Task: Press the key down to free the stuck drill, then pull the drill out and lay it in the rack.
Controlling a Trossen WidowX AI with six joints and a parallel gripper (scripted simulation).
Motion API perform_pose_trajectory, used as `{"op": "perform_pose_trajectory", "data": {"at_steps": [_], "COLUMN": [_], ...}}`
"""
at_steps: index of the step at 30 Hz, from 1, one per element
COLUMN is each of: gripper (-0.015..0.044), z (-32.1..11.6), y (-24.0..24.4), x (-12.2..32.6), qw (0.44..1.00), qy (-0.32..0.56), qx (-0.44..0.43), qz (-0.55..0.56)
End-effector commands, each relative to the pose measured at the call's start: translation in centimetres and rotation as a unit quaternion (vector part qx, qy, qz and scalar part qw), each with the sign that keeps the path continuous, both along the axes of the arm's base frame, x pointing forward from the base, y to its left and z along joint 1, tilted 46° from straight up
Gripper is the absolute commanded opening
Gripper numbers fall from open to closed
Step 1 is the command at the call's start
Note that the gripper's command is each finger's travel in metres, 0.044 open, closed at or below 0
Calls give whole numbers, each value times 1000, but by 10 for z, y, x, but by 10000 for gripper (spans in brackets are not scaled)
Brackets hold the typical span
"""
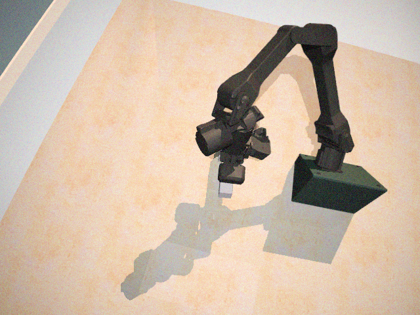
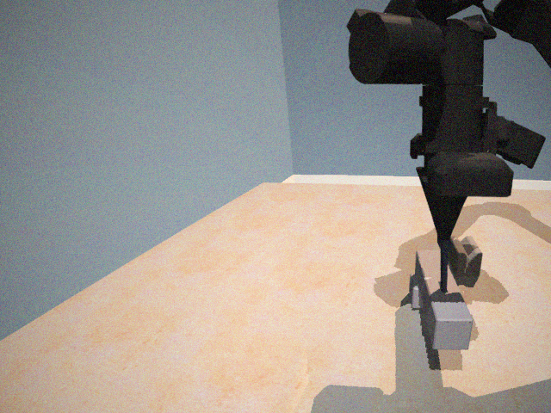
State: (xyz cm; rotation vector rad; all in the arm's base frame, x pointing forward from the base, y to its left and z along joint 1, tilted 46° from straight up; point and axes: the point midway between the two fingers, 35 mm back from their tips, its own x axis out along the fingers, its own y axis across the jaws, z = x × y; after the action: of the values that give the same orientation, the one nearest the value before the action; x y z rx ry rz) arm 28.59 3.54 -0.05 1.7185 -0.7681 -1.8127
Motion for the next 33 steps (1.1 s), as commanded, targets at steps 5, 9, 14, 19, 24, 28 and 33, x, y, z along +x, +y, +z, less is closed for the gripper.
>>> {"op": "perform_pose_trajectory", "data": {"at_steps": [5,9,14,19,24,28,33], "gripper": [0,0,0,0,0,0,0], "z": [-7,-8,-9,-9,-11,-12,-13], "y": [-7,-8,-9,-10,-11,-12,-13], "x": [-2,-3,-5,-7,-8,-8,-9], "qw": [1000,1000,1000,1000,1000,1000,1000], "qy": [8,8,8,8,8,8,8], "qx": [-2,-2,-2,-2,-2,-2,-2], "qz": [-7,-7,-7,-7,-7,-7,-7]}}
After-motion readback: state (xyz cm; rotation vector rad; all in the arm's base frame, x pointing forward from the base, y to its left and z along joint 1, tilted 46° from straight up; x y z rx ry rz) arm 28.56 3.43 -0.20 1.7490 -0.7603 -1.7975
